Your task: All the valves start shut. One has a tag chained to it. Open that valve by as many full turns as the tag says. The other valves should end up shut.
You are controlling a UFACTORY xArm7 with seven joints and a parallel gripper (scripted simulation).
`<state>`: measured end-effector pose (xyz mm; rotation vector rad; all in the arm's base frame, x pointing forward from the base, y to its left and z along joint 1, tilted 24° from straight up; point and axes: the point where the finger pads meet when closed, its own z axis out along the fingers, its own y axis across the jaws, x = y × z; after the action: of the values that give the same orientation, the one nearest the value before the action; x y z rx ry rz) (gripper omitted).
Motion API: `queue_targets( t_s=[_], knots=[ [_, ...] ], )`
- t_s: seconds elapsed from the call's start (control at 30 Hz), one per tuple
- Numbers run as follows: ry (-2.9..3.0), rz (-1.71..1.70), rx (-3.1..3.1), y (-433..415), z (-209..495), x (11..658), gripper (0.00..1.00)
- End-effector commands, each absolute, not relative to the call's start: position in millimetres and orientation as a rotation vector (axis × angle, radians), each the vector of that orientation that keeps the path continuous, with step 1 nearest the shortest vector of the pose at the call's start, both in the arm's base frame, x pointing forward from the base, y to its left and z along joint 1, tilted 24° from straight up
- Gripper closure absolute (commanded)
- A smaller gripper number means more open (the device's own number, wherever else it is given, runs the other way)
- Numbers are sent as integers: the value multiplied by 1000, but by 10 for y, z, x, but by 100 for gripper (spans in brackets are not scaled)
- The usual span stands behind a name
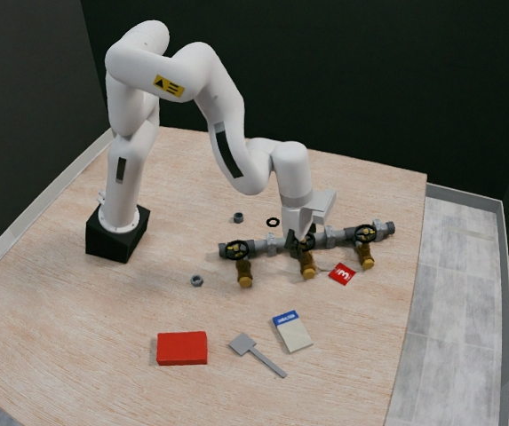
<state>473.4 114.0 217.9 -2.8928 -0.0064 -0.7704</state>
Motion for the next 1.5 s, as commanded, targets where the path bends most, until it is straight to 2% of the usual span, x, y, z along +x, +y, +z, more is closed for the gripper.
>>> queue_targets(
  t_s=[0.0, 0.47, 1.07, 1.3, 1.47],
  knots=[
    [-6, -777, -2890, 1142, 2202, 4744, 0],
    [121, -761, -2868, 1142, 2202, 4744, 0],
    [1364, -501, -2305, 1142, 2201, 4744, 0],
    [1704, -416, -2040, 1142, 2201, 4744, 0],
    [1704, -416, -2040, 1142, 2201, 4744, 0]
  ],
)
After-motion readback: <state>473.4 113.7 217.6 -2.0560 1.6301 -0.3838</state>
